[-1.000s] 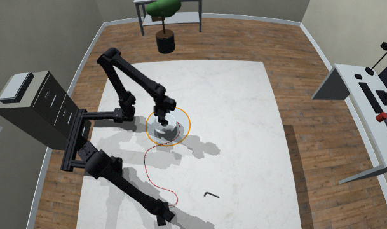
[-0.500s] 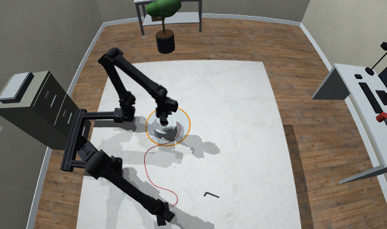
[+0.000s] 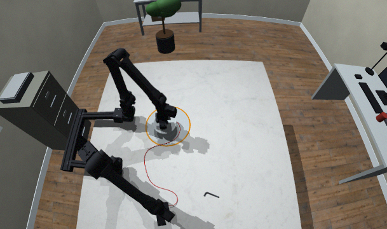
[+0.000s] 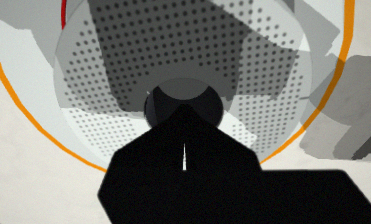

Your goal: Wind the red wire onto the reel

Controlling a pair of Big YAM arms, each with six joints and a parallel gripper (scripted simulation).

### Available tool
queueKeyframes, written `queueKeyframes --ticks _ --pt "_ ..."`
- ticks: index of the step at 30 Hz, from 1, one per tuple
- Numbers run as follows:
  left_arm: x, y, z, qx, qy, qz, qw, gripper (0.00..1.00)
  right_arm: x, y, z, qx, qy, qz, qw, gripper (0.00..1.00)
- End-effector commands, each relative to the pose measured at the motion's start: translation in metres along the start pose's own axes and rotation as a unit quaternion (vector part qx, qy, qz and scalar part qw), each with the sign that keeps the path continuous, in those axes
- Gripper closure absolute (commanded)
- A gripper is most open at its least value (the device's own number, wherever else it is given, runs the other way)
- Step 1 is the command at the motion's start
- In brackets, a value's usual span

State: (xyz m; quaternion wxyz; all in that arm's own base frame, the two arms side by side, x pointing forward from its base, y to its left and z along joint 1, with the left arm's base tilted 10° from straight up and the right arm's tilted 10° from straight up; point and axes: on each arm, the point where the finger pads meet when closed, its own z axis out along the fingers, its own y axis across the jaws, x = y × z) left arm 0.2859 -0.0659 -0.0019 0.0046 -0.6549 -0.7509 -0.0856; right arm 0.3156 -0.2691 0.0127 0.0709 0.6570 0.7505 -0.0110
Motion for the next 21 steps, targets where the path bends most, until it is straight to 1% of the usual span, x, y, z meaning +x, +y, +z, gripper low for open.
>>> queueKeyframes --ticks 1,11,21 --pt "0.0001 0.0053 0.0162 -0.005 -0.004 0.001 1.0 1.0 -0.0078 0.0084 -0.0071 -0.011 -0.011 -0.007 1.0 1.0" --pt "0.0005 0.0049 0.0245 -0.005 -0.004 0.001 1.0 1.0 -0.0078 0.0084 -0.0071 -0.011 -0.011 -0.007 1.0 1.0" --pt "0.0021 0.0016 0.0215 -0.005 -0.004 0.001 1.0 1.0 -0.0078 0.0084 -0.0071 -0.011 -0.011 -0.007 1.0 1.0"
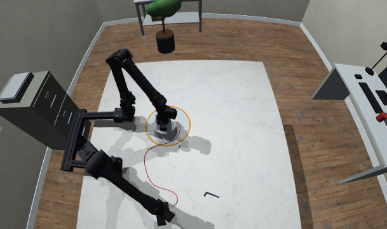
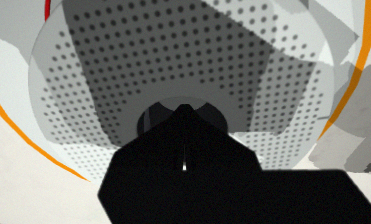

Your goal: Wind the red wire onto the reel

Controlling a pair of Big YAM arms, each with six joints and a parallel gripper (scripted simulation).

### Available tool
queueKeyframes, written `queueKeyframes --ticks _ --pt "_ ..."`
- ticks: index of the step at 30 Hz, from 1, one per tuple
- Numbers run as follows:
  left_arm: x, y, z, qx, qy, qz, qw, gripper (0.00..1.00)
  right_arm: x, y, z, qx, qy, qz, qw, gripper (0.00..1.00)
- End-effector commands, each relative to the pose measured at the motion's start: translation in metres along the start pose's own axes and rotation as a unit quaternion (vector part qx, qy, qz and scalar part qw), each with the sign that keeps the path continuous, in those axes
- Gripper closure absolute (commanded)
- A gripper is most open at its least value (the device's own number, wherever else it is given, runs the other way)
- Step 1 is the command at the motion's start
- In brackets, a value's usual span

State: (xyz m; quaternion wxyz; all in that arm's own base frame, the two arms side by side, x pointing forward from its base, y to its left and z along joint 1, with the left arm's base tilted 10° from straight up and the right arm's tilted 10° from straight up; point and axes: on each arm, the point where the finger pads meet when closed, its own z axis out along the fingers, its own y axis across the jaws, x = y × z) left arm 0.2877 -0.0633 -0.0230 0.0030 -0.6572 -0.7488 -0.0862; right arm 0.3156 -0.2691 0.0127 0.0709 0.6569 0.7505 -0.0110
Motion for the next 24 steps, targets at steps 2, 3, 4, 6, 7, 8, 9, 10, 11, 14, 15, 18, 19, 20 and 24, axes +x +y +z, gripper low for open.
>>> queueKeyframes --ticks 2,3,4,6,7,8,9,10,11,14,15,18,19,20,24 --pt "0.0023 0.0023 -0.0005 -0.003 -0.003 -0.002 1.0 1.0 -0.0078 0.0084 -0.0071 -0.011 -0.011 -0.007 1.0 1.0" --pt "0.0022 0.0025 -0.0013 -0.003 -0.003 -0.002 1.0 1.0 -0.0078 0.0084 -0.0071 -0.011 -0.011 -0.007 1.0 1.0" --pt "0.0022 0.0027 -0.0021 -0.003 -0.003 -0.002 1.0 1.0 -0.0078 0.0084 -0.0071 -0.011 -0.011 -0.007 1.0 1.0" --pt "0.0021 0.0031 -0.0037 -0.003 -0.003 -0.002 1.0 1.0 -0.0078 0.0084 -0.0071 -0.011 -0.011 -0.007 1.0 1.0" --pt "0.002 0.0032 -0.0044 -0.003 -0.003 -0.002 1.0 1.0 -0.0078 0.0084 -0.0071 -0.011 -0.011 -0.007 1.0 1.0" --pt "0.002 0.0034 -0.0052 -0.003 -0.003 -0.002 1.0 1.0 -0.0078 0.0084 -0.0071 -0.011 -0.011 -0.007 1.0 1.0" --pt "0.002 0.0035 -0.0058 -0.003 -0.003 -0.002 1.0 1.0 -0.0078 0.0084 -0.0071 -0.011 -0.011 -0.007 1.0 1.0" --pt "0.0019 0.0036 -0.0064 -0.003 -0.003 -0.002 1.0 1.0 -0.0078 0.0084 -0.0071 -0.011 -0.011 -0.007 1.0 1.0" --pt "0.0019 0.0037 -0.0069 -0.003 -0.003 -0.002 1.0 1.0 -0.0078 0.0084 -0.0071 -0.011 -0.011 -0.007 1.0 1.0" --pt "0.0018 0.0039 -0.0077 -0.003 -0.003 -0.002 1.0 0.97 -0.008 0.0085 -0.0072 -0.011 -0.011 -0.008 1.0 1.0" --pt "0.0018 0.0039 -0.0077 -0.003 -0.003 -0.002 1.0 0.93 -0.0082 0.0086 -0.0073 -0.011 -0.011 -0.008 1.0 1.0" --pt "0.0018 0.0039 -0.0077 -0.003 -0.003 -0.002 1.0 0.9 -0.0084 0.0087 -0.0074 -0.011 -0.011 -0.008 1.0 1.0" --pt "0.0018 0.0039 -0.0077 -0.003 -0.003 -0.002 1.0 0.86 -0.0085 0.0087 -0.0075 -0.011 -0.011 -0.008 1.0 1.0" --pt "0.0018 0.0039 -0.0077 -0.003 -0.003 -0.002 1.0 0.83 -0.0087 0.0088 -0.0077 -0.011 -0.011 -0.008 1.0 1.0" --pt "0.0018 0.0039 -0.0077 -0.003 -0.003 -0.002 1.0 0.69 -0.0094 0.0092 -0.0081 -0.011 -0.011 -0.008 1.0 1.0"
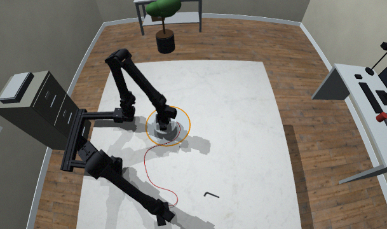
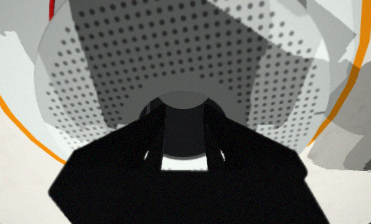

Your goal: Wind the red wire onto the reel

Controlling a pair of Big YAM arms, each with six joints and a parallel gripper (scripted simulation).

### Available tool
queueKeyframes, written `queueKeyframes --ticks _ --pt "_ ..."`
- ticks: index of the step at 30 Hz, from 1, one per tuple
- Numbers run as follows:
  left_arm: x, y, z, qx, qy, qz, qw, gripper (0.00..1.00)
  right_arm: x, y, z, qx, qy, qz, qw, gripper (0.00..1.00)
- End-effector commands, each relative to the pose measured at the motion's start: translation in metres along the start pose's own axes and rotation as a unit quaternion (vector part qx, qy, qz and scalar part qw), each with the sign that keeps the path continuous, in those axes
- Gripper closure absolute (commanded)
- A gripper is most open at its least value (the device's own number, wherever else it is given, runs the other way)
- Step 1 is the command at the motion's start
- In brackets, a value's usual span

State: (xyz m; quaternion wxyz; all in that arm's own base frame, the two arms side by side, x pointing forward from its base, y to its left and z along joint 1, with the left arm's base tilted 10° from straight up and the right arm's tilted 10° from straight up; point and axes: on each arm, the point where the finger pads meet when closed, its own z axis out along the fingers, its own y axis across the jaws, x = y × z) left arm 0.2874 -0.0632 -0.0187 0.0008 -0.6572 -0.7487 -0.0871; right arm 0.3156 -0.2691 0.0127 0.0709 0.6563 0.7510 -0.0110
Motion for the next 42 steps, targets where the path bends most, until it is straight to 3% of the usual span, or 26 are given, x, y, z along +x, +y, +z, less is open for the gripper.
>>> queueKeyframes --ticks 1,6,21,32,37,42 --pt "0.001 0.004 -0.004 -0.001 -0.002 -0.002 1.0 0.65 -0.01 0.009 -0.008 -0.011 -0.011 -0.007 1.0 1.0" --pt "0.001 0.004 -0.004 -0.001 -0.002 -0.002 1.0 0.48 -0.011 0.01 -0.009 -0.011 -0.011 -0.007 1.0 1.0" --pt "0.024 0.023 0.003 -0.001 -0.002 -0.002 1.0 0.48 -0.011 0.01 -0.009 -0.011 -0.011 -0.007 1.0 1.0" --pt "0.021 0.022 0.005 -0.001 -0.002 -0.01 1.0 0.48 -0.011 0.01 -0.009 -0.011 -0.011 0.003 1.0 1.0" --pt "0.021 0.022 0.005 -0.001 -0.002 -0.077 0.997 0.48 -0.012 0.01 -0.01 -0.011 -0.011 0.003 1.0 1.0" --pt "0.021 0.022 0.005 0.0 -0.002 -0.235 0.972 0.48 -0.013 0.011 -0.011 -0.011 -0.011 0.004 1.0 1.0"
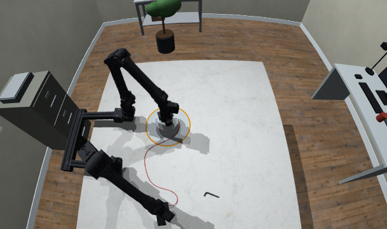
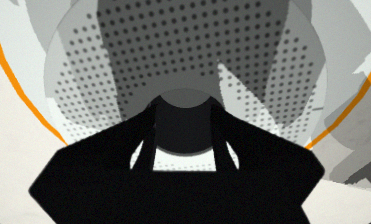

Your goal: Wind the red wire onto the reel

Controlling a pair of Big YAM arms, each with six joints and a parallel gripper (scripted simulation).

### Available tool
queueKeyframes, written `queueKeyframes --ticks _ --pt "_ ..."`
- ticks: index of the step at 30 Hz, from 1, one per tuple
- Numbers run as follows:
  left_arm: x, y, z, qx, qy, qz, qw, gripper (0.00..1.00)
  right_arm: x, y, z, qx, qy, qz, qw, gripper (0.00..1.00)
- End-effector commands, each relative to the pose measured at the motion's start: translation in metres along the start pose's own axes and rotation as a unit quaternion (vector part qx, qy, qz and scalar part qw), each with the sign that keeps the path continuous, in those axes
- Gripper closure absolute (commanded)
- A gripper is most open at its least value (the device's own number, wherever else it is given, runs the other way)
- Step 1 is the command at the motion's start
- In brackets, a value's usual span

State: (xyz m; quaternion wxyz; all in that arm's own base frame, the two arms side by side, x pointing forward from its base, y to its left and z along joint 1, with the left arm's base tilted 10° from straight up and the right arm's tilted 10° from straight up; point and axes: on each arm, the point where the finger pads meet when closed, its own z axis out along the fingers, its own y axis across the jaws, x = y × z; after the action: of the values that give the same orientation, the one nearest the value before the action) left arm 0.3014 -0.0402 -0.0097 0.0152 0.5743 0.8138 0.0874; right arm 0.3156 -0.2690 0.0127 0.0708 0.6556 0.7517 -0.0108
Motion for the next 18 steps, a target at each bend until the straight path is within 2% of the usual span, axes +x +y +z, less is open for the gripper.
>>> queueKeyframes --ticks 1,3,5,9,13,18 --pt "-0.0016 0.0042 0.0096 0.003 0.004 -0.173 0.985 0.48 -0.0134 0.0108 -0.0107 -0.011 -0.011 0.005 1.0 1.0" --pt "-0.0016 0.0042 0.0096 0.003 0.004 -0.173 0.985 0.48 -0.0134 0.0108 -0.0107 -0.011 -0.011 0.005 1.0 1.0" --pt "-0.0016 0.0042 0.0096 0.003 0.003 -0.26 0.966 0.48 -0.0139 0.011 -0.0109 -0.011 -0.011 0.005 1.0 1.0" --pt "-0.0016 0.0042 0.0096 -0.001 -0.002 -0.359 0.933 0.48 -0.0149 0.0116 -0.0114 -0.011 -0.011 0.007 1.0 1.0" --pt "-0.0016 0.0042 0.0096 -0.004 -0.007 -0.455 0.89 0.48 -0.0163 0.0124 -0.0119 -0.011 -0.011 0.01 1.0 1.0" --pt "-0.0016 0.0042 0.0096 -0.006 -0.016 -0.568 0.823 0.48 -0.0172 0.0127 -0.0117 -0.011 -0.011 0.016 1.0 1.0"
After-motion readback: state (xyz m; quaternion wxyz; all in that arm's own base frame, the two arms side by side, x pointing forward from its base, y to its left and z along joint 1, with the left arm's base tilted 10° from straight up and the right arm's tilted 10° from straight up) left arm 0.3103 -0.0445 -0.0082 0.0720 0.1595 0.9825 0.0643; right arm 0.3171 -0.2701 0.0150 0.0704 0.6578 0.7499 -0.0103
